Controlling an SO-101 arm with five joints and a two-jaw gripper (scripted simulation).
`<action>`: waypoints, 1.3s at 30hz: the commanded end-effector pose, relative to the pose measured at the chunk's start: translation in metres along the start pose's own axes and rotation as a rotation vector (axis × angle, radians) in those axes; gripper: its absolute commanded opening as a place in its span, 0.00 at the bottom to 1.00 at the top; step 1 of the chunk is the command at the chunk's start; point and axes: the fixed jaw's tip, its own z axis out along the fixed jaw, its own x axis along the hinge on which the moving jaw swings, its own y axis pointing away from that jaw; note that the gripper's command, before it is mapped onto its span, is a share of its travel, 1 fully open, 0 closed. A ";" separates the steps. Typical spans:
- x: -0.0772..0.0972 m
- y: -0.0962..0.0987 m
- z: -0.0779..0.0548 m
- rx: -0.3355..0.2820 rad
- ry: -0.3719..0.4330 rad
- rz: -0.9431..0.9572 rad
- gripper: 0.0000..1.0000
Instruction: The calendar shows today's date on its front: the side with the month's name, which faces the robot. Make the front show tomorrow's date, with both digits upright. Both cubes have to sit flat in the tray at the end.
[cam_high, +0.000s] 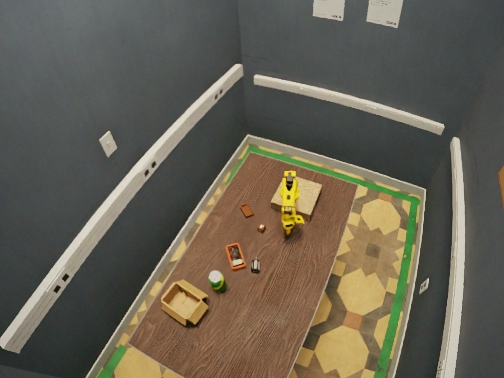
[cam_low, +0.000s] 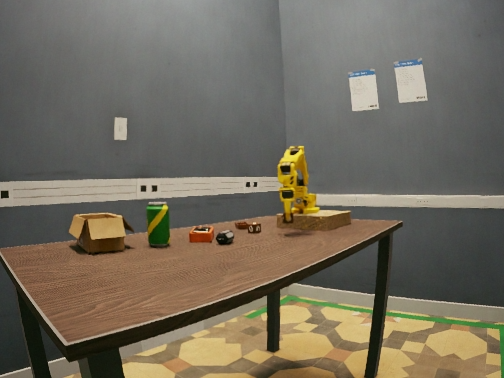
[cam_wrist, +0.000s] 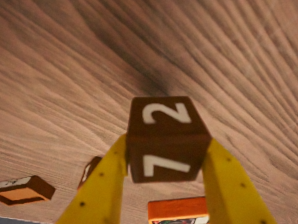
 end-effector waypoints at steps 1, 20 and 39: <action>-0.003 0.004 0.005 -0.025 -0.010 0.006 0.00; -0.003 0.004 0.012 -0.025 -0.010 0.006 0.00; -0.003 0.005 0.020 -0.025 -0.010 0.006 0.00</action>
